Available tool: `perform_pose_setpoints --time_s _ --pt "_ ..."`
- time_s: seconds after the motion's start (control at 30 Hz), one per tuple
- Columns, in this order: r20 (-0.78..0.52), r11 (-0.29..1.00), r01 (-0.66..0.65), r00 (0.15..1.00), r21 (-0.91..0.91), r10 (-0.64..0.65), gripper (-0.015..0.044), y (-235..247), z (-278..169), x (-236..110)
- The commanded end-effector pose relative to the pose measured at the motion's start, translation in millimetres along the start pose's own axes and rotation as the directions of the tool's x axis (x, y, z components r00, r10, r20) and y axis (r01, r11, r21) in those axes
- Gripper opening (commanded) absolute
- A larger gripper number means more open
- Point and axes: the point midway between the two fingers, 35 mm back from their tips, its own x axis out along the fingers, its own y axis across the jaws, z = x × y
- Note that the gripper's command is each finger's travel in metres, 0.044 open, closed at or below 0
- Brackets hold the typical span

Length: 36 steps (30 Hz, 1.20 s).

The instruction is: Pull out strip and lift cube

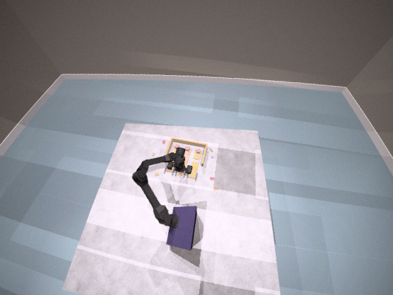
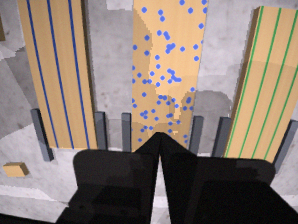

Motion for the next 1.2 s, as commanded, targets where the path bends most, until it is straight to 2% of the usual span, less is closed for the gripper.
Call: perform_pose_setpoints --time_s 0.0,0.63,1.17 --pt "-0.001 1.0 -0.002 1.0 0.003 0.002 0.0 0.4 -0.3 1.4" --pt "-0.001 1.0 -0.003 1.0 0.003 0.003 0.0 0.3 0.2 3.2" --pt "-0.002 1.0 -0.002 1.0 0.004 0.003 0.0 -1.0 -23.4 3.8"
